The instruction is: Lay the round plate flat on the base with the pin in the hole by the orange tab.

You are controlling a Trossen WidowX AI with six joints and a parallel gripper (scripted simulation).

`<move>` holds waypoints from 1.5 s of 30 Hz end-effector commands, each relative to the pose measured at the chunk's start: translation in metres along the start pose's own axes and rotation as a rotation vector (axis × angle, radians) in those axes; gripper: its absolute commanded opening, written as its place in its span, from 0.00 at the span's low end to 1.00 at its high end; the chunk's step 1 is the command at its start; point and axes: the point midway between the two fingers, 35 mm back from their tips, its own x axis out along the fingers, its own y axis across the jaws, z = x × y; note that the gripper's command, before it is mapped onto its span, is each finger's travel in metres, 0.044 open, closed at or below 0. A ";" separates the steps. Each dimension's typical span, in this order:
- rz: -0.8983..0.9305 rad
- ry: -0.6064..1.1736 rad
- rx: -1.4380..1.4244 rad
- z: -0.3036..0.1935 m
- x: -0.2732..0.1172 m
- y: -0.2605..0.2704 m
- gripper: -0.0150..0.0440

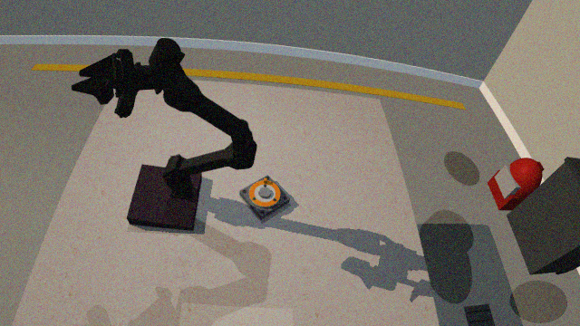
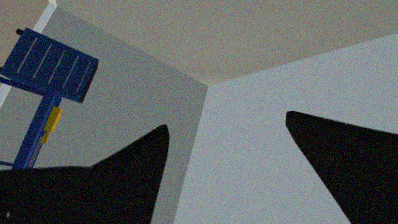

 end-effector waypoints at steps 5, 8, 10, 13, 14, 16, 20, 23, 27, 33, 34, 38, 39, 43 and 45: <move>0.178 0.169 0.166 -0.036 -0.003 0.048 0.71; 0.305 0.342 0.311 -0.069 -0.018 0.088 0.58; 0.325 0.385 0.344 -0.075 -0.022 0.095 0.49; 0.402 0.574 0.481 -0.102 -0.048 0.127 0.35; 0.429 0.643 0.526 -0.111 -0.059 0.138 0.31; 0.474 0.786 0.617 -0.128 -0.085 0.158 0.25; 0.521 0.968 0.706 -0.145 -0.123 0.181 0.25; 0.554 1.201 0.810 -0.158 -0.175 0.203 0.25; 0.549 1.406 0.904 -0.164 -0.221 0.215 0.25; 0.438 1.854 1.088 -0.157 -0.320 0.224 0.25; 0.416 1.893 1.105 -0.155 -0.328 0.223 0.25; 0.217 2.202 1.211 -0.133 -0.388 0.215 0.25; 0.157 2.285 1.231 -0.125 -0.404 0.212 0.25; 0.015 2.489 1.255 -0.101 -0.444 0.204 0.25; -0.110 2.647 1.258 -0.077 -0.473 0.195 0.25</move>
